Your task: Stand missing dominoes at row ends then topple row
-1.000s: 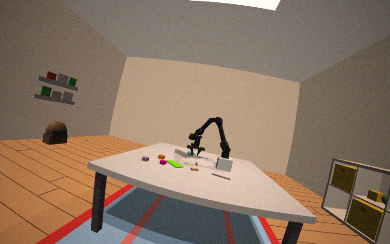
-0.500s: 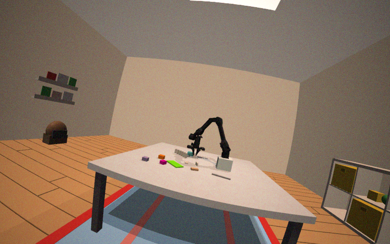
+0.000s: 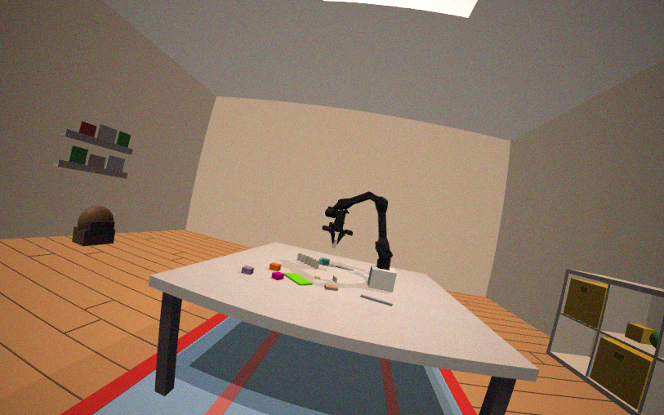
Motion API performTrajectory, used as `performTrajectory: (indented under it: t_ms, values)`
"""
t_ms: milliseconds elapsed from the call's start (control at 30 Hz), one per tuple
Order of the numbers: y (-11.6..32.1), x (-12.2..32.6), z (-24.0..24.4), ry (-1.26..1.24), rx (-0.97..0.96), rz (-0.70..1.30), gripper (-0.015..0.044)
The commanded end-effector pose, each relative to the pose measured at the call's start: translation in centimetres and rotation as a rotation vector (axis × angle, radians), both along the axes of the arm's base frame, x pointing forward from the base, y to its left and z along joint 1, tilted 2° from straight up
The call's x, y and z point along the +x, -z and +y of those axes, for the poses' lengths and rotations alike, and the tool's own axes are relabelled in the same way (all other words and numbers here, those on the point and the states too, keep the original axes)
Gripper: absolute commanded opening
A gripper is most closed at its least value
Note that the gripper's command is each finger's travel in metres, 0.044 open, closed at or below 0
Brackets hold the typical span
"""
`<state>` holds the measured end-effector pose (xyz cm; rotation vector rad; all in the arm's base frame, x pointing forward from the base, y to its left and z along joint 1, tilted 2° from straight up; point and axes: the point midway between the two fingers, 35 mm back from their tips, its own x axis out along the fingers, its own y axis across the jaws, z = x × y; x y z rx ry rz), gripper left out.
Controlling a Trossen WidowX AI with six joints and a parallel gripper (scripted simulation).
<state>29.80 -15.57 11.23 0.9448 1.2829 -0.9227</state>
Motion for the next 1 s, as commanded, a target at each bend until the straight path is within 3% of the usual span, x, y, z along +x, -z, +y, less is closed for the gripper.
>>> performTrajectory:
  t_ms: [0,200,400,967]
  values:
    - [-0.3,1.1,2.0,-0.097,-0.003,0.009,0.0107]
    - [-0.3,5.0,10.1,-0.463,-0.023,0.016,0.0107]
    - [0.2,5.2,10.3,-0.474,-0.024,0.016,0.0107]
    - [11.8,6.0,10.0,-0.474,-0.024,0.017,0.0107]
